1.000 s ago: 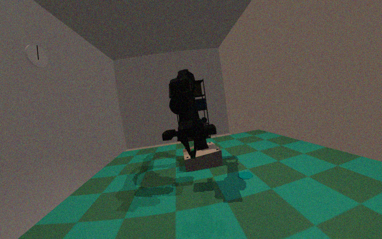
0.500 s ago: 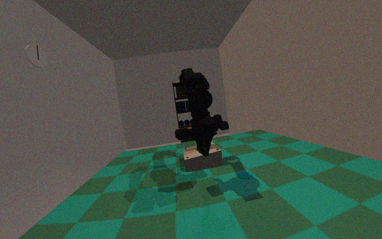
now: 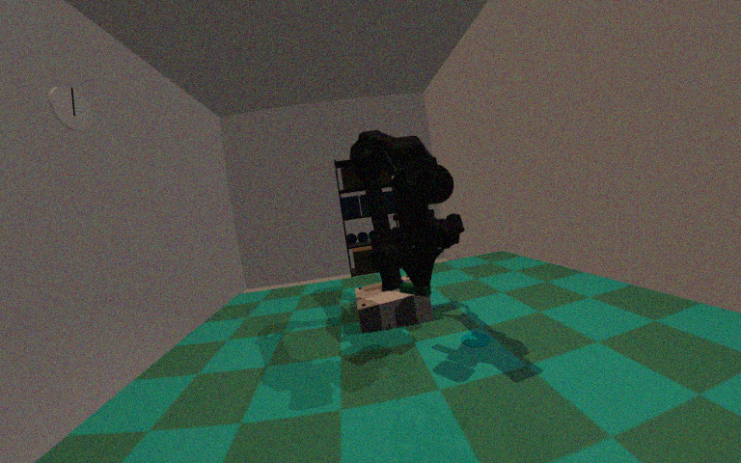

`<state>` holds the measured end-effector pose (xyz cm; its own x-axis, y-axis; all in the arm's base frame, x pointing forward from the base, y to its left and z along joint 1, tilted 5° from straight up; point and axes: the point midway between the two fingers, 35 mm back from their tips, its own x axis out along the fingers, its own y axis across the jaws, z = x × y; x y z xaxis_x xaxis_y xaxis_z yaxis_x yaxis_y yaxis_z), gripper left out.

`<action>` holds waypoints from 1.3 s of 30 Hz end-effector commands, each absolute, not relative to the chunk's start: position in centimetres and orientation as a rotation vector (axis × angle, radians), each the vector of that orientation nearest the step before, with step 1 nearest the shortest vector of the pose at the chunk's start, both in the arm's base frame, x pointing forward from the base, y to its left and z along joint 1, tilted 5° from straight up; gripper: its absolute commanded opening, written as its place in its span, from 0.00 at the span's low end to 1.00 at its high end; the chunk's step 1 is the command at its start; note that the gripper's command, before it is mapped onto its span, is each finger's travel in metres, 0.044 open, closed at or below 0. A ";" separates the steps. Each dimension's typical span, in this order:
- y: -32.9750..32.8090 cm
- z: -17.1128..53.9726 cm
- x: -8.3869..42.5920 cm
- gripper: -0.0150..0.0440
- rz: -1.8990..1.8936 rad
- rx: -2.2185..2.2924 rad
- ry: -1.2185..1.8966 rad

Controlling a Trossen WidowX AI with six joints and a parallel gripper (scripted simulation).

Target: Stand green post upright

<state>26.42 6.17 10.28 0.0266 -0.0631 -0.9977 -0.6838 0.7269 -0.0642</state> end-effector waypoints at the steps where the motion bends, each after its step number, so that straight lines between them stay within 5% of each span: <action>1: 7.5 10.3 26.3 0.29 0.620 -0.723 1.468; 39: 16.8 9.9 22.9 0.29 1.272 -1.366 1.186</action>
<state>22.87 16.60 9.89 0.0150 -0.0693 -0.9975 -0.9925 -0.1218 -0.0065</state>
